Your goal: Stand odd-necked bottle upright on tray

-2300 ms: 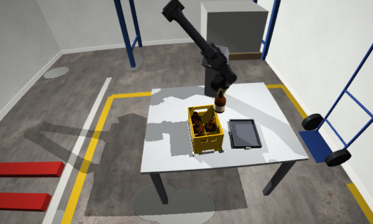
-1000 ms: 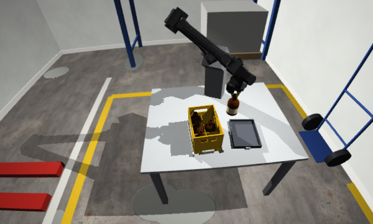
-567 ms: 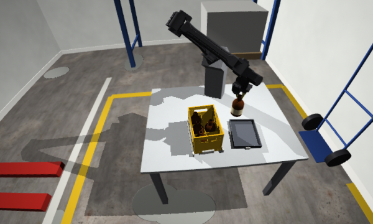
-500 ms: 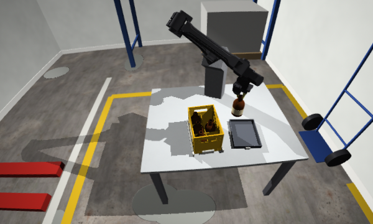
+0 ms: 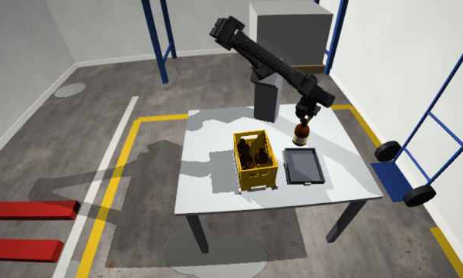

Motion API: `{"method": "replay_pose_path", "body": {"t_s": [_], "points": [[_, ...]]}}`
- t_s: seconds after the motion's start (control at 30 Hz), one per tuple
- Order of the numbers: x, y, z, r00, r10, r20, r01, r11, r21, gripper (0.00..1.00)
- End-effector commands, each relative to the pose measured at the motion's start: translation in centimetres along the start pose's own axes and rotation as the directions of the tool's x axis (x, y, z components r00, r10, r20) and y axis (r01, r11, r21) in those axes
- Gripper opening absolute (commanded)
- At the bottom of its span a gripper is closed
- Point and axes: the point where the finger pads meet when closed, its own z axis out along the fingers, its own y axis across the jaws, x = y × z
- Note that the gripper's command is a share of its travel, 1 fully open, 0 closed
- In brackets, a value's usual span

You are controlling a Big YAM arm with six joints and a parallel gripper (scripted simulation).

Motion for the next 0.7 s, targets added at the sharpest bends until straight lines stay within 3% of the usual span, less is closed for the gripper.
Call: {"method": "replay_pose_path", "body": {"t_s": [0.0,0.67], "points": [[-0.2,2.1,-1.2,1.0,0.017,0.003,-0.017,0.999,-0.032,0.0],[0.8,4.8,-1.3,1.0,0.018,0.003,-0.017,0.999,-0.035,0.0]]}}
